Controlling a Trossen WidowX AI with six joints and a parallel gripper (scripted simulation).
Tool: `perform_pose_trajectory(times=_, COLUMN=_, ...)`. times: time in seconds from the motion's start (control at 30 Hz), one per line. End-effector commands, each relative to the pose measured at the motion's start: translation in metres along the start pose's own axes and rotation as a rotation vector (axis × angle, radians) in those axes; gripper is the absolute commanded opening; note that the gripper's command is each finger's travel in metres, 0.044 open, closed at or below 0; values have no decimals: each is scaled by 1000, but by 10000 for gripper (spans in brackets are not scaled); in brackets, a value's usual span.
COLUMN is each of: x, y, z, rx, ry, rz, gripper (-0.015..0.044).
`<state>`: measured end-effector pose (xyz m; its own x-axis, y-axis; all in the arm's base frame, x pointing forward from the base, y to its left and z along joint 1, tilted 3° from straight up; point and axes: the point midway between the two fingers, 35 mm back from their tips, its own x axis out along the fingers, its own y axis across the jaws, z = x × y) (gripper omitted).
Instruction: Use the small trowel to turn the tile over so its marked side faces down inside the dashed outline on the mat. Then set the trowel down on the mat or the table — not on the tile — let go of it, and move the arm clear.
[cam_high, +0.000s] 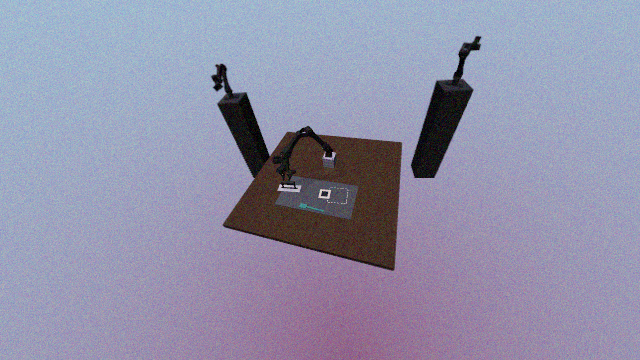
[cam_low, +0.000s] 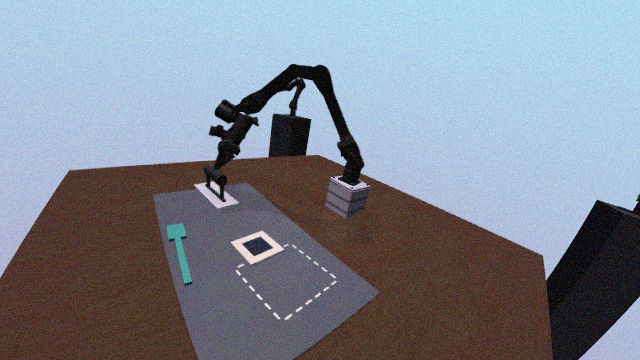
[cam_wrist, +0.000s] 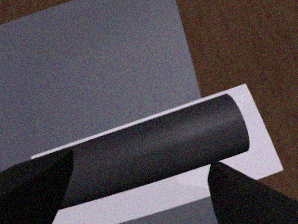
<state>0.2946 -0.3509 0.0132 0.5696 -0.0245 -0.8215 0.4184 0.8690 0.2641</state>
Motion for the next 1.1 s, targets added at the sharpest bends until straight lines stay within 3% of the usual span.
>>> perform_pose_trajectory(times=0.0, x=1, y=2, z=-4, rx=116, ry=-27, rz=22, gripper=300)
perform_pose_trajectory(times=1.07, x=-7, y=19, z=-33, rx=1053, ry=-155, rz=286, gripper=300)
